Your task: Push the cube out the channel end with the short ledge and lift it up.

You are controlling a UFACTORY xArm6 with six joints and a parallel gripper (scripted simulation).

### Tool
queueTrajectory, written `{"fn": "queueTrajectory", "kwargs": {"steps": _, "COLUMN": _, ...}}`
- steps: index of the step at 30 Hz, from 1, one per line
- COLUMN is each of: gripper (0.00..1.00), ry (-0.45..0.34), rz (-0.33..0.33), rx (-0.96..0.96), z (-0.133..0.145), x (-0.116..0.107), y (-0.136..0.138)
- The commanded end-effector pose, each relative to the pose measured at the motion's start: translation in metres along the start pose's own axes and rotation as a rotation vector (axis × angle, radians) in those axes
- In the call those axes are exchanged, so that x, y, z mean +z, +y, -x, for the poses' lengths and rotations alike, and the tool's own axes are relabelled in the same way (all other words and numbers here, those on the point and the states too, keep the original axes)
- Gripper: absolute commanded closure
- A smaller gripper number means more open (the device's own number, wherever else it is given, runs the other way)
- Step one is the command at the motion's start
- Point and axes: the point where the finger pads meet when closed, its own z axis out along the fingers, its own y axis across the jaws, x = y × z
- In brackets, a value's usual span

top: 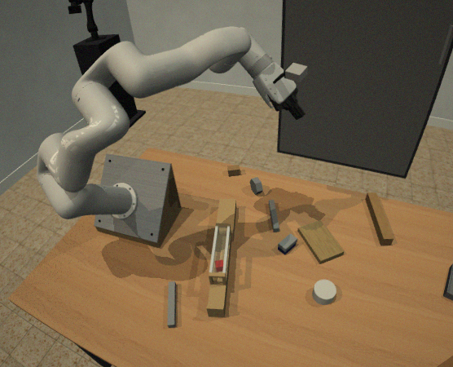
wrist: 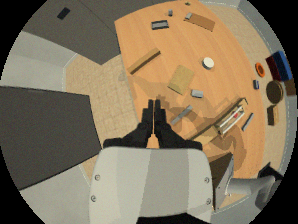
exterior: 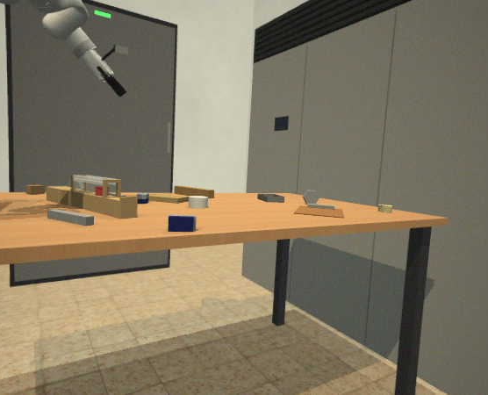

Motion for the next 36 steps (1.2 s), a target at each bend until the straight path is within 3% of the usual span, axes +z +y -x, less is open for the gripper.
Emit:
{"fn": "queueTrajectory", "kwargs": {"steps": 1, "gripper": 1.00, "ry": -0.165, "rz": 0.076, "rx": 0.160, "z": 0.034, "x": 0.056, "y": 0.028}}
{"fn": "queueTrajectory", "kwargs": {"steps": 13, "gripper": 1.00, "ry": -0.546, "rz": 0.429, "rx": 0.619, "z": 0.149, "x": 0.152, "y": 0.110}}
{"fn": "queueTrajectory", "kwargs": {"steps": 21, "gripper": 1.00, "ry": -0.600, "rz": 0.498, "rx": 0.696, "z": 0.172, "x": 0.167, "y": 0.127}}
{"fn": "queueTrajectory", "kwargs": {"steps": 36, "gripper": 1.00, "ry": -0.602, "rz": 0.501, "rx": 0.699, "z": 0.173, "x": 0.167, "y": 0.128}}
